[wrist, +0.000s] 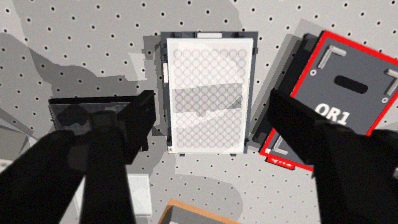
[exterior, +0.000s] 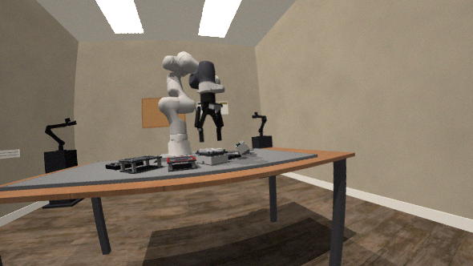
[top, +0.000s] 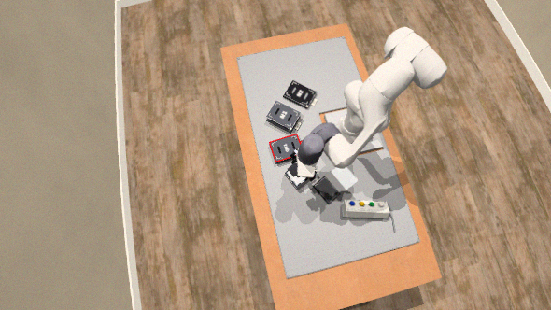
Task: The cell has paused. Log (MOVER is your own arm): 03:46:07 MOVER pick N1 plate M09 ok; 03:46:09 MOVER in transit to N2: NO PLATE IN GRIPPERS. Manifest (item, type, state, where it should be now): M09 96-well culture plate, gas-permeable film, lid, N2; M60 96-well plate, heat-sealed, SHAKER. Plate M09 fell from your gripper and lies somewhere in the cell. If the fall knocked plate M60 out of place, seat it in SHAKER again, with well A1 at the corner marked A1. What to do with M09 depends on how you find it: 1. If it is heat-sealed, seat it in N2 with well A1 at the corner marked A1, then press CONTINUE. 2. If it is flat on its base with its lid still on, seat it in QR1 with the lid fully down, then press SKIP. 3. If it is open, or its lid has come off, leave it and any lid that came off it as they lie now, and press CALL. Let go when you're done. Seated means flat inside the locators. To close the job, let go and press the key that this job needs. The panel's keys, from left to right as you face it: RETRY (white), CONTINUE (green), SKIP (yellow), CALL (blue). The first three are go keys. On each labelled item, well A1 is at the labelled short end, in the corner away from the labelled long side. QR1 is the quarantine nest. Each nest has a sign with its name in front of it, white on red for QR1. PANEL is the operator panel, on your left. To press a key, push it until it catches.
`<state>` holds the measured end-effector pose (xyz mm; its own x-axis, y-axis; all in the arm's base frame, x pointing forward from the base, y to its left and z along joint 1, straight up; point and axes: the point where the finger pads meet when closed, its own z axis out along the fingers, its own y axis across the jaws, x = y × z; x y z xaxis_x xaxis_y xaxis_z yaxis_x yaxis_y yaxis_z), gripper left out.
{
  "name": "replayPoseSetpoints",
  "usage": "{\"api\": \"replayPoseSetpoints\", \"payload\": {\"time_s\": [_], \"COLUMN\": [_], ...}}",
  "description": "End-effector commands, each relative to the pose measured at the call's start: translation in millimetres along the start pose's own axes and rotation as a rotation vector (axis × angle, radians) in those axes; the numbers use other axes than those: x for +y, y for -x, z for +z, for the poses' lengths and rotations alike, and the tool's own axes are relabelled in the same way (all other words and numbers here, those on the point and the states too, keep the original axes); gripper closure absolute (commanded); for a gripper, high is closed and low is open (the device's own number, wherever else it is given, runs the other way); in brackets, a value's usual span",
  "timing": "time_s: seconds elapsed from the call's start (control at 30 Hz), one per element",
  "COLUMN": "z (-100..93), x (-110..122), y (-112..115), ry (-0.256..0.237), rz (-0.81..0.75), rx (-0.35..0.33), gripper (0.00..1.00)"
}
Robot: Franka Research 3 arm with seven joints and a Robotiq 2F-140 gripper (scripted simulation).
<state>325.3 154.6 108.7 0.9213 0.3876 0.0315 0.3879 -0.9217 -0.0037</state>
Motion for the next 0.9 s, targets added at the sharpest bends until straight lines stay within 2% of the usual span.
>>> {"api": "replayPoseSetpoints", "payload": {"time_s": [0.0, 0.37, 0.6, 0.63, 0.87], "z": [-8.8, -27.5, -30.2, -30.2, -30.2], "x": [-0.6, -0.5, -0.5, -0.5, -0.5], "y": [7.9, 7.5, 7.4, 7.4, 7.4], "ry": [-0.002, -0.002, -0.002, -0.002, -0.002], "rz": [-0.005, -0.005, -0.005, -0.005, -0.005], "rx": [-0.025, -0.025, -0.025, -0.025, -0.025], "gripper": [0.30, 0.30, 0.30, 0.90, 0.90]}}
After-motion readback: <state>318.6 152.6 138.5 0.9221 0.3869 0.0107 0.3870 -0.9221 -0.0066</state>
